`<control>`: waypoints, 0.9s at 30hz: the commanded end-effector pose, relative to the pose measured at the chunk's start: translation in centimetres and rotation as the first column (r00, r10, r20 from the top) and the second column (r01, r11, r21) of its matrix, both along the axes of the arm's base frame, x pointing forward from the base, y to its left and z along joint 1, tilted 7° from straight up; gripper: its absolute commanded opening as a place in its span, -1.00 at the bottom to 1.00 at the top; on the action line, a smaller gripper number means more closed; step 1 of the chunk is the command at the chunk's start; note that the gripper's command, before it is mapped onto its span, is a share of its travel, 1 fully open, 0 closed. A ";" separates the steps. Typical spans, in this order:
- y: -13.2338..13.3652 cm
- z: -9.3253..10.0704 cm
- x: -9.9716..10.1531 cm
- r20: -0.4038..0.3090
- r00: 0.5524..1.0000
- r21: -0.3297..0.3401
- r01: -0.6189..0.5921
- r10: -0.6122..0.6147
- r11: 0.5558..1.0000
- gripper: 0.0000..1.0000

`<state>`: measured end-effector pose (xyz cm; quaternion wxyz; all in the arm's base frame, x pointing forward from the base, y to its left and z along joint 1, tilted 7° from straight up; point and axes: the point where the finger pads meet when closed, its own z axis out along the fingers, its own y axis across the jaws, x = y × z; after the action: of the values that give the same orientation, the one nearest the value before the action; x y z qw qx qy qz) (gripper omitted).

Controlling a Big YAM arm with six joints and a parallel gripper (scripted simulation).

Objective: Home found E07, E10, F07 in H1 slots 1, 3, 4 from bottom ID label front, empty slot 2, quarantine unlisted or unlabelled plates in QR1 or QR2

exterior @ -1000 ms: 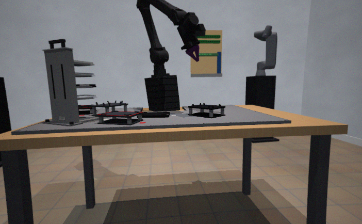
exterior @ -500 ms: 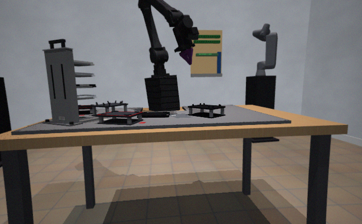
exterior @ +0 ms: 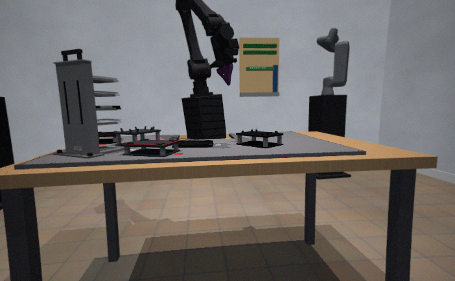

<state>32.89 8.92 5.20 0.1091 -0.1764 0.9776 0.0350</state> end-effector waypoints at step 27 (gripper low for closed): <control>-8.4 -2.1 -2.0 -0.094 0.924 -0.143 0.355 -0.370 0.924 -1.00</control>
<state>31.34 1.20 3.43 0.0566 -0.0198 0.9977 -0.0313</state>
